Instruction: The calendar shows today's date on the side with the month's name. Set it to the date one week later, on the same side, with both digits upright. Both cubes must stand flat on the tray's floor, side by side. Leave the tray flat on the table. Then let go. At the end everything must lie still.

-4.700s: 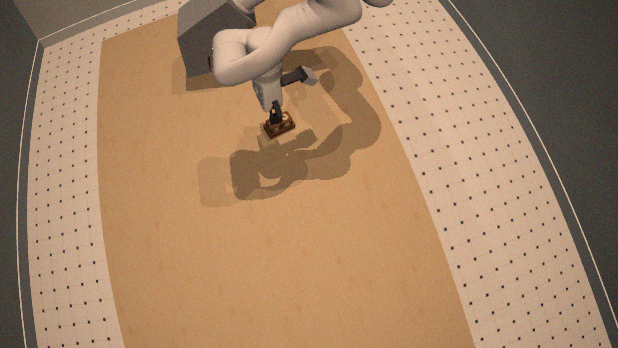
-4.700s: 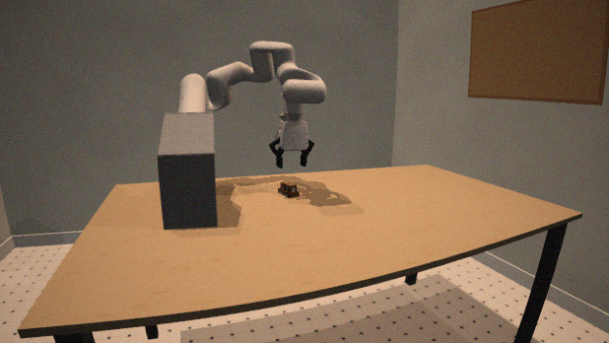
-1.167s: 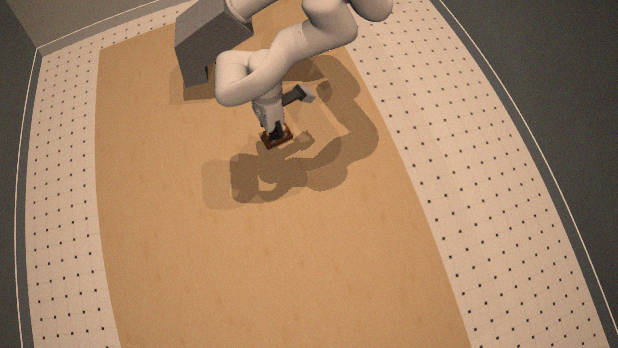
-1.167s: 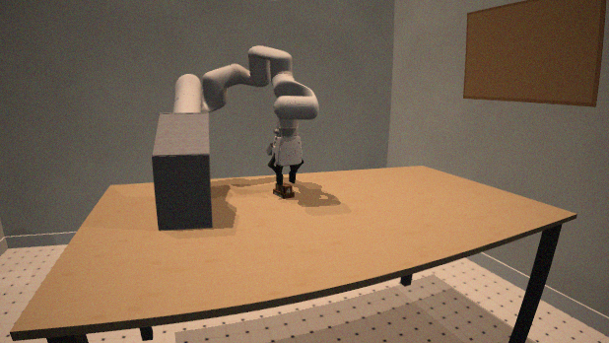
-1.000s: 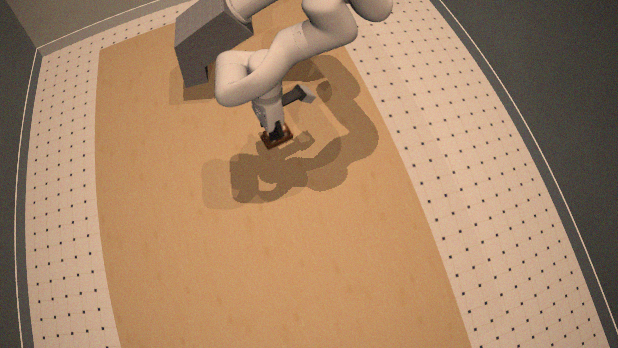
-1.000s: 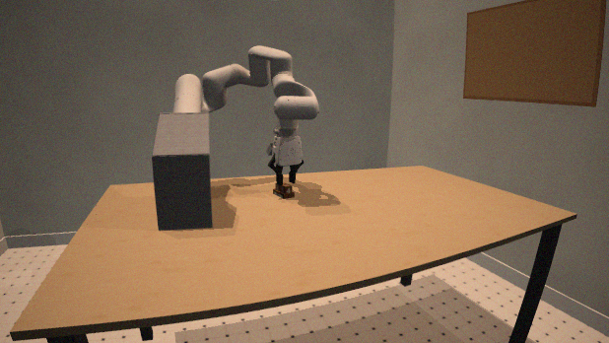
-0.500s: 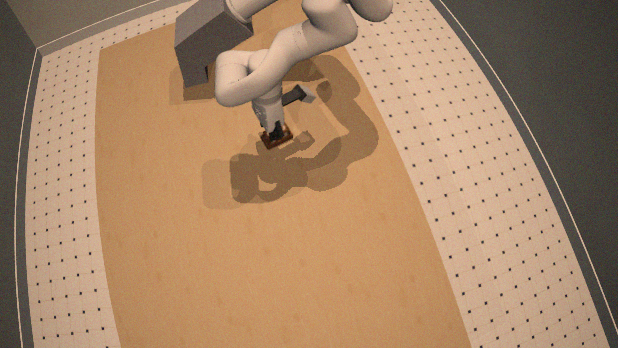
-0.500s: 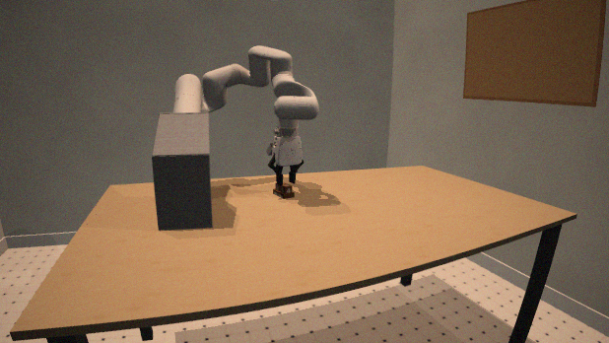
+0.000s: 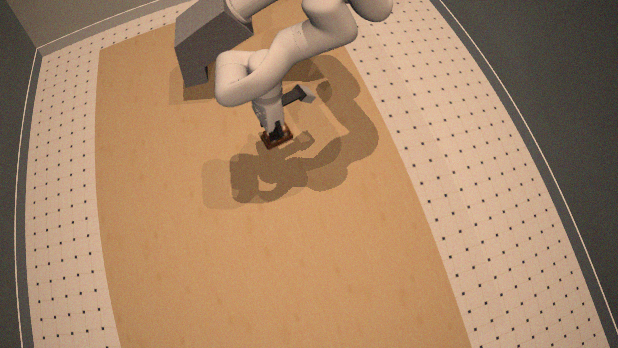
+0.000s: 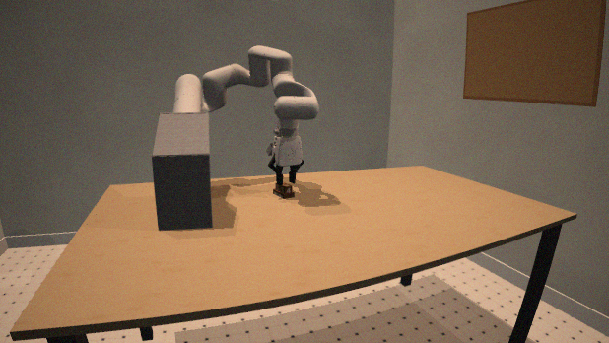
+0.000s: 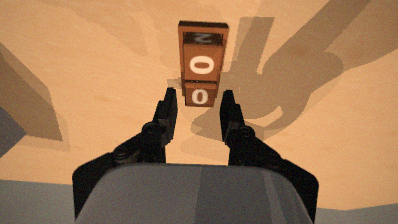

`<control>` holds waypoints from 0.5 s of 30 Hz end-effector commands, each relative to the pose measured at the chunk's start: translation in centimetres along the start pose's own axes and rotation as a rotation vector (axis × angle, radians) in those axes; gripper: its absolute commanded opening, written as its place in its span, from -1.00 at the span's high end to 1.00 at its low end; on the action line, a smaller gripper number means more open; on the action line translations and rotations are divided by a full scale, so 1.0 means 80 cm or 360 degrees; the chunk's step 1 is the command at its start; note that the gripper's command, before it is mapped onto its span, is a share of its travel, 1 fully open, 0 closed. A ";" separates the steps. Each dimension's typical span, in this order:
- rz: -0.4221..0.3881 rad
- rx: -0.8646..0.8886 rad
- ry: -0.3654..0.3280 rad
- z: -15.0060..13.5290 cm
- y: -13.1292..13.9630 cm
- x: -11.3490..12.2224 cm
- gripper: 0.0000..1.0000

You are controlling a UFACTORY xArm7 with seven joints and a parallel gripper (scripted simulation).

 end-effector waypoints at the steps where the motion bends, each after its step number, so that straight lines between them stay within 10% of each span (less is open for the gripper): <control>1: -0.0005 0.0000 0.0003 0.000 0.001 0.002 0.01; 15: -0.0005 0.0000 0.0003 0.001 0.003 0.002 0.01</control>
Point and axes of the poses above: the point where the finger pads meet when closed, its own x axis back along the fingers, its own z axis across the jaws, y = z × x, the point moved 7 cm from there along x, back along the fingers, and after that the axes turned 11 degrees about x, right-handed, at the moved point
